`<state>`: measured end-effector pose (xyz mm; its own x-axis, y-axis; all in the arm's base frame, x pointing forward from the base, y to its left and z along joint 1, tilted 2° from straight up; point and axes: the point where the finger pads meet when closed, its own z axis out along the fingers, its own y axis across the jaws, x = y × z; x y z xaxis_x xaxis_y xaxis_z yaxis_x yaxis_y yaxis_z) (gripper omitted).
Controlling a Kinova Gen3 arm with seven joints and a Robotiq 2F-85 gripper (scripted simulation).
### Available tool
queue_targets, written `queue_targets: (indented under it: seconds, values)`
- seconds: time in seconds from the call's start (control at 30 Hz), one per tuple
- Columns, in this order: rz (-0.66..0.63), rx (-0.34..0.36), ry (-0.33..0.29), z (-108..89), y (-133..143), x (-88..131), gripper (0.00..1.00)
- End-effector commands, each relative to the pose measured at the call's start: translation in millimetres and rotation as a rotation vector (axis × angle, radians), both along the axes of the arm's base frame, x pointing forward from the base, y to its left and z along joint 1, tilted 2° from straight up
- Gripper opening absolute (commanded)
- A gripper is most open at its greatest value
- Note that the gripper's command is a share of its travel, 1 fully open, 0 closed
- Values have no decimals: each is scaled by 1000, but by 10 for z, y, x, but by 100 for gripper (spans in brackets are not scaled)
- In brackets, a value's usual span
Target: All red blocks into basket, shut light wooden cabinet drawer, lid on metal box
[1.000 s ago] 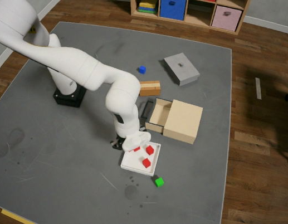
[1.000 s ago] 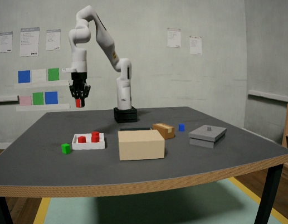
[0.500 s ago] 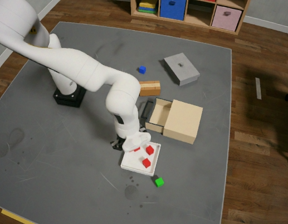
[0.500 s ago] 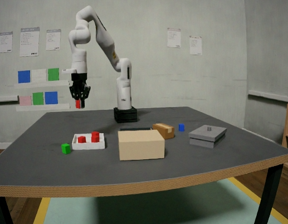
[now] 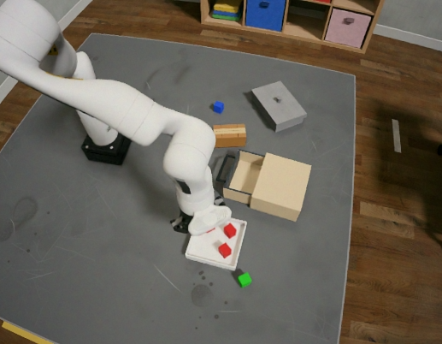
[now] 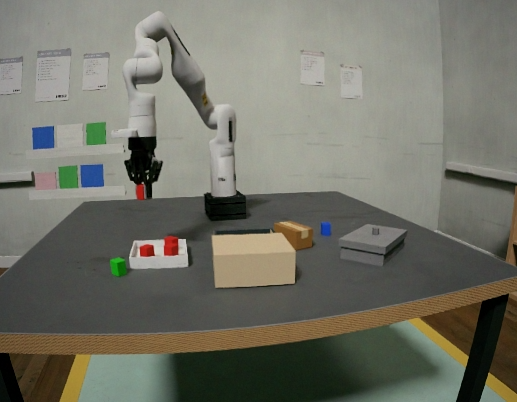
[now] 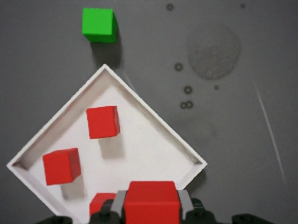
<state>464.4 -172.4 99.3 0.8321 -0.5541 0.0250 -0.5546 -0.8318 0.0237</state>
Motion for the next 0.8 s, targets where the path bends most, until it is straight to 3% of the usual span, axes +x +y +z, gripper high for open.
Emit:
queue_targets:
  seconds: [0.0, 0.77]
  values:
    - [0, -1, -2, -26, -2, 6, 10]
    - [0, -1, -2, -424, -16, 10, 10]
